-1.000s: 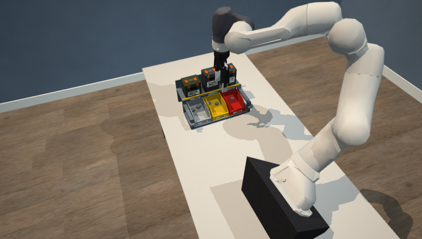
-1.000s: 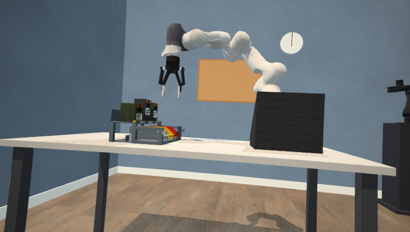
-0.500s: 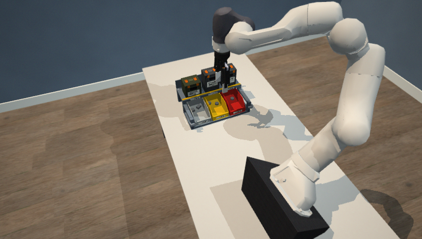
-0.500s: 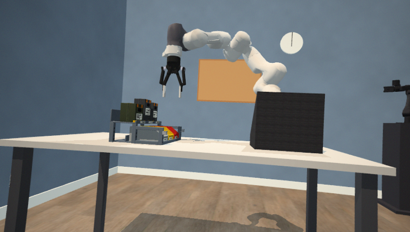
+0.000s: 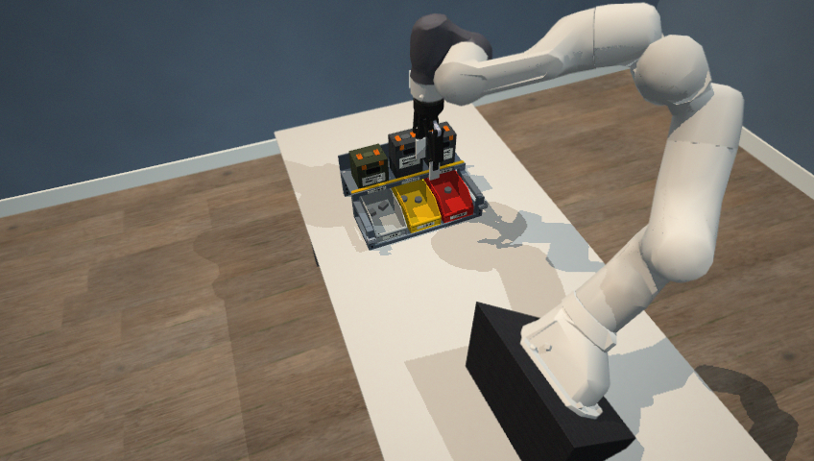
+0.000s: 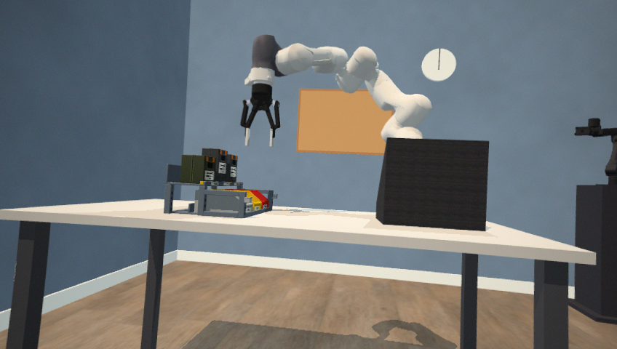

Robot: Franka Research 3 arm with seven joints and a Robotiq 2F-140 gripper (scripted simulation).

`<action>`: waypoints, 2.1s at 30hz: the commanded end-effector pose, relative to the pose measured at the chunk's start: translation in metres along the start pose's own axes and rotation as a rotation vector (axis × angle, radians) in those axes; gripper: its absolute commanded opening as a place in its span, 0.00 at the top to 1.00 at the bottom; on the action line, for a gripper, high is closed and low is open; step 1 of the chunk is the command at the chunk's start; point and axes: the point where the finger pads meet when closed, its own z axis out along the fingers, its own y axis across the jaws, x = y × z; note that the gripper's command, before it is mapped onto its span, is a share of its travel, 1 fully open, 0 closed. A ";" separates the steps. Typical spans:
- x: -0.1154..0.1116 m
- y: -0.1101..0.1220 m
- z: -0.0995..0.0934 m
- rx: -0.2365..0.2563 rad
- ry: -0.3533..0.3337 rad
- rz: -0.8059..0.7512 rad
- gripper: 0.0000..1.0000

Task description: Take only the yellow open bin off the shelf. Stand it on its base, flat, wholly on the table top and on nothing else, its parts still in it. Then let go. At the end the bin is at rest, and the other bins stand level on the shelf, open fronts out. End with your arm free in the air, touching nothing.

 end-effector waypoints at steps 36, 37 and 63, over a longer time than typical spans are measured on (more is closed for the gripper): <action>-0.003 0.002 -0.002 0.005 -0.003 0.004 0.43; -0.003 0.002 -0.002 0.005 -0.003 0.004 0.43; -0.003 0.001 0.060 0.005 -0.003 0.004 0.43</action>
